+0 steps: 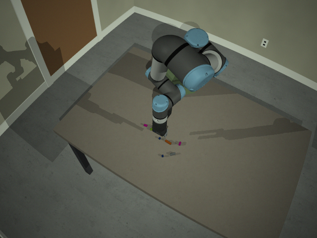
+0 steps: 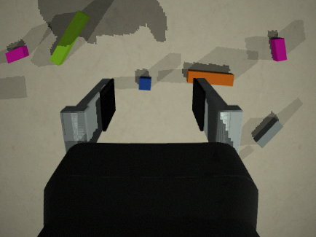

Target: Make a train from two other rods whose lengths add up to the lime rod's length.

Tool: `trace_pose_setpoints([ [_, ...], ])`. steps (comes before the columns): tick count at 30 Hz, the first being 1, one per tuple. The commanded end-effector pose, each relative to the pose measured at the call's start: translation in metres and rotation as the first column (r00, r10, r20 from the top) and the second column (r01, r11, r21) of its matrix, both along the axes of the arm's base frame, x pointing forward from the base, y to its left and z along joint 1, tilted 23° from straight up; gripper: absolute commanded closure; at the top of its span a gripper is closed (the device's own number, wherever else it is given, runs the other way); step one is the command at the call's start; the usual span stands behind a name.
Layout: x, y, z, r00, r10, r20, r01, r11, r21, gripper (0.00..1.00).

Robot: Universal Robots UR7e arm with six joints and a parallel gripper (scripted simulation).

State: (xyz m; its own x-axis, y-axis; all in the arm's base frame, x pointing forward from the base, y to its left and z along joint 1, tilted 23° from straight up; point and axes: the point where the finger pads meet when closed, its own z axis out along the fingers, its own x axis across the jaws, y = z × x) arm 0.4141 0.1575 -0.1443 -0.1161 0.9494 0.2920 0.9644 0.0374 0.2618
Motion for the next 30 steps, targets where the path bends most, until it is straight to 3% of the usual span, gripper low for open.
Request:
trace_pose_setpoints([
  [1, 0.0003, -0.0001, 0.0003, 1.0, 0.0, 0.001, 0.0, 1.0, 0.0, 0.0],
  [19, 0.0003, 0.0005, 0.0005, 1.0, -0.012, -0.003, 0.012, 1.0, 0.003, 0.0],
  [30, -0.0002, 0.0056, 0.0021, 0.993, -0.11, -0.038, 0.111, 0.994, 0.026, 0.0],
])
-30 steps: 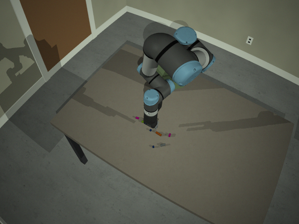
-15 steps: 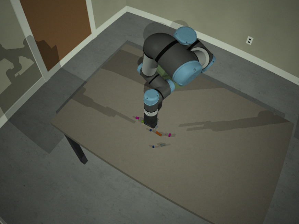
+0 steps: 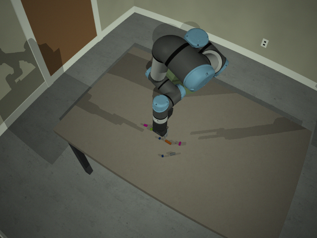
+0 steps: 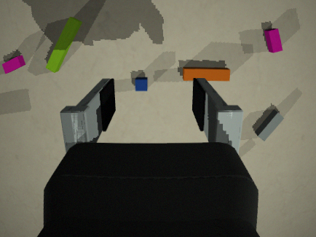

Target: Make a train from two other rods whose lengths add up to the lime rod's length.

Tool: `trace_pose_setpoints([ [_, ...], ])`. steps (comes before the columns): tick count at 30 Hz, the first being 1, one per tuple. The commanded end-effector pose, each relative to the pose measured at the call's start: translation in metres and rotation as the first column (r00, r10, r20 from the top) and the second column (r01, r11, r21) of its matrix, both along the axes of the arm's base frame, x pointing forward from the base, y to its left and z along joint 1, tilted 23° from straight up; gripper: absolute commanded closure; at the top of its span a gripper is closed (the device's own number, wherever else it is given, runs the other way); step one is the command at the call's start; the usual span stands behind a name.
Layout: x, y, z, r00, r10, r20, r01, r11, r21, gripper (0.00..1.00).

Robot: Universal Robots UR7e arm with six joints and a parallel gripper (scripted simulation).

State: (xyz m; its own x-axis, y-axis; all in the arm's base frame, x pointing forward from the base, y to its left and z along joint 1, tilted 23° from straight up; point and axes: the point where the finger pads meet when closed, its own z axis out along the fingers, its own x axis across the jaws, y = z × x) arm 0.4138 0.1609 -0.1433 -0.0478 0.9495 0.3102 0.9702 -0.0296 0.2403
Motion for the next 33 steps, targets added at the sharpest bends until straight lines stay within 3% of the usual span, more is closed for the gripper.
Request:
trace_pose_setpoints([
  [1, 0.0, 0.003, 0.001, 0.998, -0.061, -0.02, 0.061, 0.998, 0.014, 0.0],
  [11, 0.0, 0.011, 0.004, 0.972, -0.219, -0.08, 0.224, 0.974, 0.048, 0.0],
  [21, 0.002, 0.026, 0.009, 0.857, -0.476, -0.197, 0.498, 0.864, 0.081, 0.0],
  [23, 0.002, 0.026, 0.009, 0.857, -0.476, -0.197, 0.498, 0.864, 0.081, 0.0],
  [33, 0.006, 0.04, 0.015, 0.645, -0.692, -0.325, 0.747, 0.66, 0.077, 0.0],
])
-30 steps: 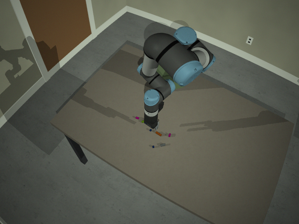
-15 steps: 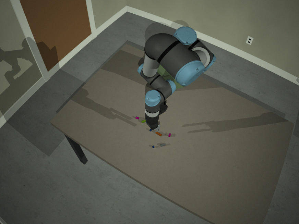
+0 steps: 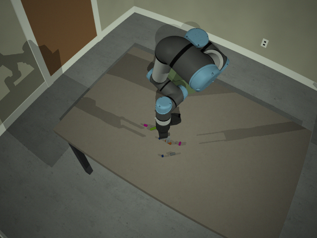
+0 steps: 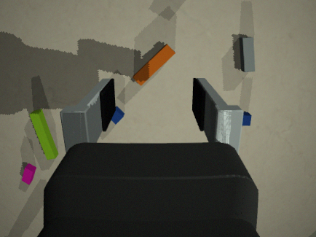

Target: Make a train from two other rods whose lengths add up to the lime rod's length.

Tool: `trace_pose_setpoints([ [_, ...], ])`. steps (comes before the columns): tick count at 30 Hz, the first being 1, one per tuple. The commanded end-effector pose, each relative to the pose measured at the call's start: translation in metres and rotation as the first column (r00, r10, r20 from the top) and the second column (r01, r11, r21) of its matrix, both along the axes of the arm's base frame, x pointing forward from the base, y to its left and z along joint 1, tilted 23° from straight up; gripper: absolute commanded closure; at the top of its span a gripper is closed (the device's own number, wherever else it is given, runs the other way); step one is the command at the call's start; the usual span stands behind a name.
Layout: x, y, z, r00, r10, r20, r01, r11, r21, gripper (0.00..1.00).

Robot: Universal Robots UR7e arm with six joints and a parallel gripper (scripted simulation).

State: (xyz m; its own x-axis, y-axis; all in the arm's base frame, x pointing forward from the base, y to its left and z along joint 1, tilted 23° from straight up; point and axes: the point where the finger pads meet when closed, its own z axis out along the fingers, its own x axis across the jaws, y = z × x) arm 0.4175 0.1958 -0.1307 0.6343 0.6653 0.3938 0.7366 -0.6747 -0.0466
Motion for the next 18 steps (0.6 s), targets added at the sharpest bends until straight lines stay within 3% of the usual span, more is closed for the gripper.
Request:
trace_pose_setpoints([
  [1, 0.002, 0.006, 0.003, 0.987, -0.155, -0.052, 0.157, 0.987, 0.027, 0.0],
  [7, 0.004, 0.011, 0.005, 0.959, -0.266, -0.097, 0.271, 0.961, 0.048, 0.0],
  [18, 0.011, 0.023, 0.011, 0.795, -0.558, -0.238, 0.589, 0.805, 0.077, 0.0],
])
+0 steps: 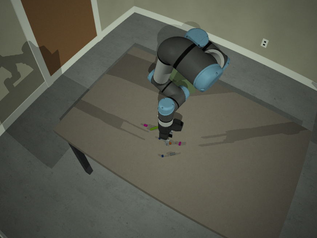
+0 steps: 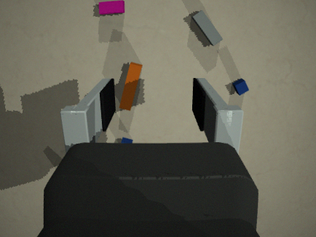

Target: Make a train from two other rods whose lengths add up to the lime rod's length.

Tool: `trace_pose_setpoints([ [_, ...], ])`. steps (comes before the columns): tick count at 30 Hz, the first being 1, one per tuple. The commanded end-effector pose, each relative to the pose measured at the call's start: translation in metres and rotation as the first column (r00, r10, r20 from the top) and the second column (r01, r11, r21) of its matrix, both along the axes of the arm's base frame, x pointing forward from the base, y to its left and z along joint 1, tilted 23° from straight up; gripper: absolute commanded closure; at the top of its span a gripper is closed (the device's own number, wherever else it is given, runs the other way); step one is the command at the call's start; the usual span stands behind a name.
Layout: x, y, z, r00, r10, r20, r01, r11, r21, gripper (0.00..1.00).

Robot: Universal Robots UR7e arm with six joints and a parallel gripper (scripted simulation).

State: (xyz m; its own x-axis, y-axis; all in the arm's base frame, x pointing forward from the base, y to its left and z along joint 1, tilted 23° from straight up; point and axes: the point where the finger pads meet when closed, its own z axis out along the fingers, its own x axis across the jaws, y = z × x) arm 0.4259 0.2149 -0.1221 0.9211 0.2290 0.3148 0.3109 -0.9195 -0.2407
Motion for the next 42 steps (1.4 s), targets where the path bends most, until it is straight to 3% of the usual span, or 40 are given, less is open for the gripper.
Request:
trace_pose_setpoints([
  [1, 0.003, 0.005, 0.003, 0.987, -0.155, -0.052, 0.157, 0.987, 0.027, 0.0],
  [8, 0.006, 0.009, 0.005, 0.946, -0.303, -0.112, 0.311, 0.949, 0.054, 0.0],
  [21, 0.014, 0.016, 0.01, 0.755, -0.601, -0.263, 0.637, 0.767, 0.078, 0.0],
  [23, 0.014, 0.016, 0.01, 0.755, -0.601, -0.263, 0.637, 0.767, 0.078, 0.0],
  [34, 0.017, 0.018, 0.011, 0.621, -0.709, -0.334, 0.766, 0.639, 0.068, 0.0],
  [42, 0.017, 0.019, 0.012, 0.586, -0.731, -0.351, 0.793, 0.606, 0.064, 0.0],
])
